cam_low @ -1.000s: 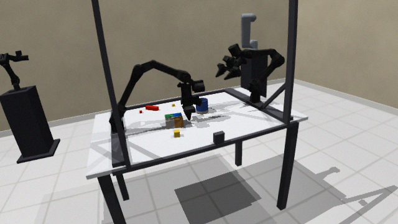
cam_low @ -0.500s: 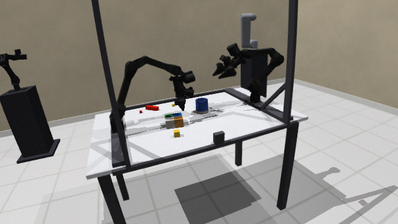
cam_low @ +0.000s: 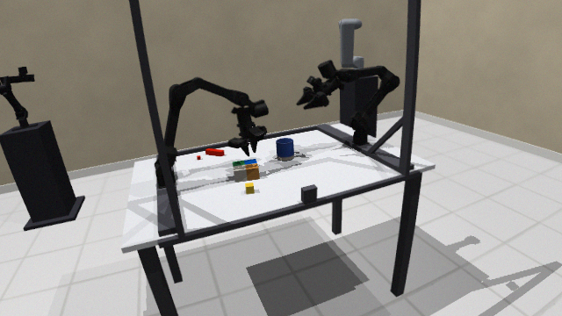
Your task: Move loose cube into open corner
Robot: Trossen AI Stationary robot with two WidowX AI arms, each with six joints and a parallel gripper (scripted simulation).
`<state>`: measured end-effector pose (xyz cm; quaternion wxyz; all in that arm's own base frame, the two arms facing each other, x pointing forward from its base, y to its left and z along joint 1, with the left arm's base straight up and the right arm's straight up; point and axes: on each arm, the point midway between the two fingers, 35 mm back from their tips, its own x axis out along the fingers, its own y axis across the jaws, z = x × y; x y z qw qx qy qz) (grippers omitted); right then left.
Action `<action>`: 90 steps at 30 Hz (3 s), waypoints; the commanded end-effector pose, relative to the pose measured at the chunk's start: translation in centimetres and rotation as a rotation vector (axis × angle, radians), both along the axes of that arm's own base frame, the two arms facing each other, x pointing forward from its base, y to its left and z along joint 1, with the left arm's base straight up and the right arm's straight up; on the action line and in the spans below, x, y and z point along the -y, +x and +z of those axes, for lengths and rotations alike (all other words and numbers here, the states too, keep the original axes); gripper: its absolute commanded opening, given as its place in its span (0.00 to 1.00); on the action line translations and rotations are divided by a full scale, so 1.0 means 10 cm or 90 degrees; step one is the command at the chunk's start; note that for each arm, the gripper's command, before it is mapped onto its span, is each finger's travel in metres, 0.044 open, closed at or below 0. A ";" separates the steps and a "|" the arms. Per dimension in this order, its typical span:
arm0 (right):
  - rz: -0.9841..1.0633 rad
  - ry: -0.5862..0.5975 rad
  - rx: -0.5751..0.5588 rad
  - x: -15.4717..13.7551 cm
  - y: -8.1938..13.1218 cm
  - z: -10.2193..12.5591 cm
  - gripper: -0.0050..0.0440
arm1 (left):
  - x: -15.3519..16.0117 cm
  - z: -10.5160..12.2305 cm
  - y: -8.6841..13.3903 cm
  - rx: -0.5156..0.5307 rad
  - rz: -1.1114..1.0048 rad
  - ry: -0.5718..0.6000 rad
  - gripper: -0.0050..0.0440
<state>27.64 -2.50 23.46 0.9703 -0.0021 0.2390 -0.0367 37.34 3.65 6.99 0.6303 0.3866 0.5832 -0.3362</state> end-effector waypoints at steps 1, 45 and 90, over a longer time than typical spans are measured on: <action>0.000 -0.001 0.029 0.01 0.04 0.18 0.92 | 0.01 0.15 -0.02 0.031 -0.092 0.009 0.46; 0.010 0.004 -0.007 0.03 0.18 -0.13 0.92 | 0.12 -0.29 -0.34 -0.048 -0.437 0.010 0.46; 0.009 0.004 -0.002 0.03 0.20 -0.09 0.92 | -0.02 -0.02 0.11 0.042 0.067 0.002 0.46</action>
